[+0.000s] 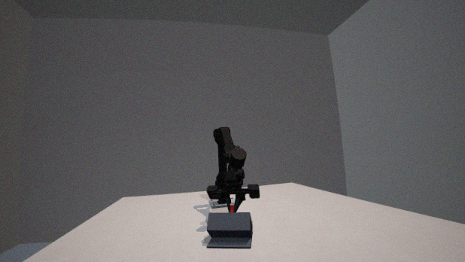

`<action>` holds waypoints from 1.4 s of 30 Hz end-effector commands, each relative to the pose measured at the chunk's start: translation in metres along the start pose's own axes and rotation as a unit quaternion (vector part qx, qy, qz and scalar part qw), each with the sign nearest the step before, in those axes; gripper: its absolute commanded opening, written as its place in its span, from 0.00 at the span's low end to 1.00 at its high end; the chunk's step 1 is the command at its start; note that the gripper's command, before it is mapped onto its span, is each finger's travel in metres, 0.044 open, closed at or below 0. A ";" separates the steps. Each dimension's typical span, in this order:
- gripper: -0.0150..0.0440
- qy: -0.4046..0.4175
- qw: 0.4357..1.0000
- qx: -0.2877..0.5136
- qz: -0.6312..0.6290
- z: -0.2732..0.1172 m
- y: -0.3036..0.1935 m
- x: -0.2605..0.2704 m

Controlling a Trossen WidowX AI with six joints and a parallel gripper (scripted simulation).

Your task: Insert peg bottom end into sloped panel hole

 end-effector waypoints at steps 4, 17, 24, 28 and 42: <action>0.25 0.000 1.000 0.000 0.000 0.000 0.000 0.000; 0.65 0.000 1.000 0.000 0.000 0.000 0.000 0.000; 0.97 0.000 1.000 0.000 0.000 -0.002 0.000 0.000; 1.00 0.001 1.000 0.001 0.000 -0.008 0.001 0.000; 1.00 0.002 1.000 0.002 -0.002 -0.028 0.002 0.002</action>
Point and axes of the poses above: the point midway between the two fingers, 35 mm back from their tips, its own z axis out along the fingers, its own x axis across the jaws, y = z × x, the point moved 1 cm from there along -z, back along the fingers, and after that the axes turned 9 degrees about -z, right-handed, at the moved point
